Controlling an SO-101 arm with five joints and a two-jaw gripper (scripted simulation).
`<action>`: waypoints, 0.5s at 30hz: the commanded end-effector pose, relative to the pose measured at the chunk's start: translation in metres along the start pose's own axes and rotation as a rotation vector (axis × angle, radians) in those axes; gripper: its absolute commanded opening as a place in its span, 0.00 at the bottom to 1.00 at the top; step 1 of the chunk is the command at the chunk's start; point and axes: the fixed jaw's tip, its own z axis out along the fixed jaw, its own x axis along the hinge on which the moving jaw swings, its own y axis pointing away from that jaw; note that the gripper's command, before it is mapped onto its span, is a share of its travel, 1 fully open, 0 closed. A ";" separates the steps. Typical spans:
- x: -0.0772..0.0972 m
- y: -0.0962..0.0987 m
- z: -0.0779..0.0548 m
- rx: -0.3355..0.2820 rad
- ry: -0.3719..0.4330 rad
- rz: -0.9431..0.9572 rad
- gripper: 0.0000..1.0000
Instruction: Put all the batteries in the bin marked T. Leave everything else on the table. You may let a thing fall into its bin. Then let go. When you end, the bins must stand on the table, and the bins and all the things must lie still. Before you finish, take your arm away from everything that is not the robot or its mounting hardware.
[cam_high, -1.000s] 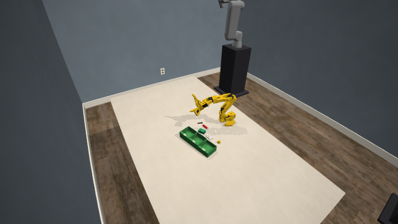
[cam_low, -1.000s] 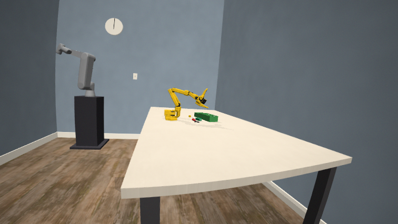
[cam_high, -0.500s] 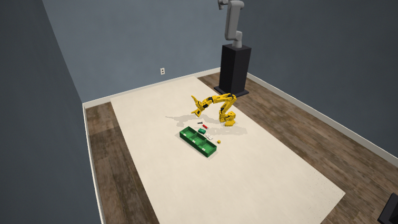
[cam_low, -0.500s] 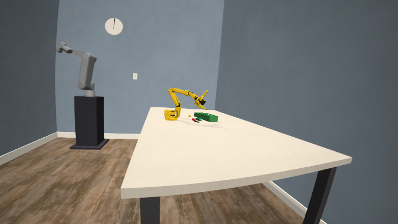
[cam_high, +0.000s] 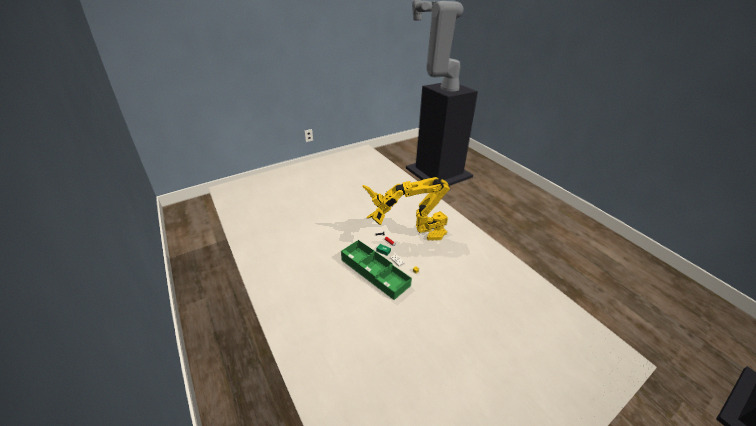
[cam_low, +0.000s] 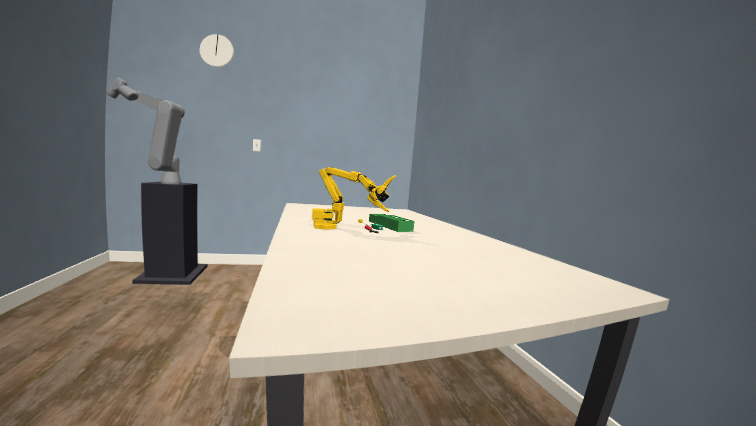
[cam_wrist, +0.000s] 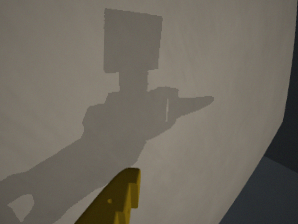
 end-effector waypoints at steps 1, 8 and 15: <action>-0.001 -0.011 -0.007 0.027 -0.002 0.012 1.00; -0.001 -0.012 -0.014 0.000 -0.001 0.022 1.00; 0.000 -0.001 -0.012 -0.068 0.002 0.006 1.00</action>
